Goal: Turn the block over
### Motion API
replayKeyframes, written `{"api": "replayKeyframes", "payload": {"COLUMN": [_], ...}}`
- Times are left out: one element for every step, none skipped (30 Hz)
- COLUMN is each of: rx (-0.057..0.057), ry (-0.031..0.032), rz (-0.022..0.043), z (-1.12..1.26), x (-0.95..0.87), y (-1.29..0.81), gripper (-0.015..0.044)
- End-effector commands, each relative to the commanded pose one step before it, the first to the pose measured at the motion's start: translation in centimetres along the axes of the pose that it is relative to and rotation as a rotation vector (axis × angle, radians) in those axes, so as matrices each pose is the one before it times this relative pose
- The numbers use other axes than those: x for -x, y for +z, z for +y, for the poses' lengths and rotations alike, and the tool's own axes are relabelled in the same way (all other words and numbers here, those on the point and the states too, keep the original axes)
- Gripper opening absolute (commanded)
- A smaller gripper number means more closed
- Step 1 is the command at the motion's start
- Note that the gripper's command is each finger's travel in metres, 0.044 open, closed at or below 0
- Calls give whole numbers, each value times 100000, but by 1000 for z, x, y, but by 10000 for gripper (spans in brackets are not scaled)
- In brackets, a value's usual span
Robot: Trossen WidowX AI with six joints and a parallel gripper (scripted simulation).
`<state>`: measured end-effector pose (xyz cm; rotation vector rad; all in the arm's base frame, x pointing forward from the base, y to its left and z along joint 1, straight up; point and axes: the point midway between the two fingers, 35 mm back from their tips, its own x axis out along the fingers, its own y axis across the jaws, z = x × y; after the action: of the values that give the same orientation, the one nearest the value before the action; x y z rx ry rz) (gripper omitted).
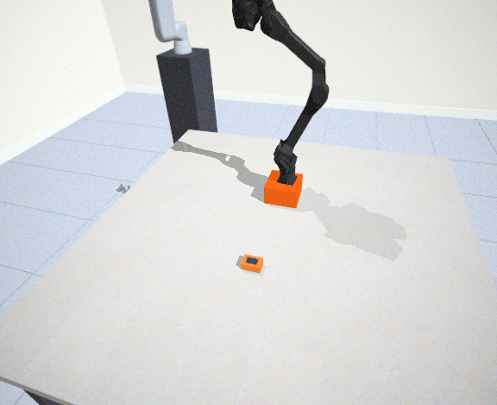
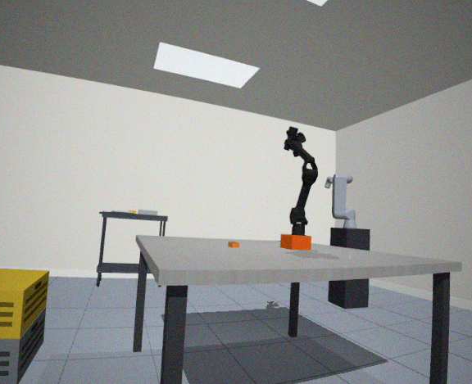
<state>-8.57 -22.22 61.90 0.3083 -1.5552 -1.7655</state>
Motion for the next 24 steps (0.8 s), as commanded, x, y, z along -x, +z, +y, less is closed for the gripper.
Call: {"api": "replayKeyframes", "payload": {"rx": [559,1677,2798,3394,3403,3414,3426,3440,3456,3473,2810,2710,2734,2759,2786,2813,2841,2775,3041,3176,3748,4137,4187,4218], "ry": [-31,-73,-57,39,156,272,386,498,608,717,831,870,941,1010,1076,1141,1203,1205,1158,1259,1345,1561,1655,1737], "rz": [751,2256,3767,4568,4572,4572,4568,4559,4547,4531,4349,4137,4115,4092,4067,4040,4011,3823,3749,3858,3860,4186,4156,4103], "z": [-32,-92,-134,-123,-75,-26,22,70,118,166,210,237,271,305,338,371,404,417,421,468,487,576,624,669], "x": [-15,-38,-52,-55,-53,-52,-52,-52,-53,-54,-29,-29,-29,-30,-31,-32,-34,-39,-80,-86,-50,-58,-65,-73], "y": [-256,-770,-1289,-1570,-1579,-1587,-1593,-1598,-1601,-1602,-1584,-1514,-1514,-1513,-1511,-1508,-1504,-1438,-1387,-1432,-1404,-1527,-1519,-1503], "gripper": [426,440,440,440,440,440,440,440,440,440,440,440,440,440,440,440,440,440,440,440,440,440,440,440]}}
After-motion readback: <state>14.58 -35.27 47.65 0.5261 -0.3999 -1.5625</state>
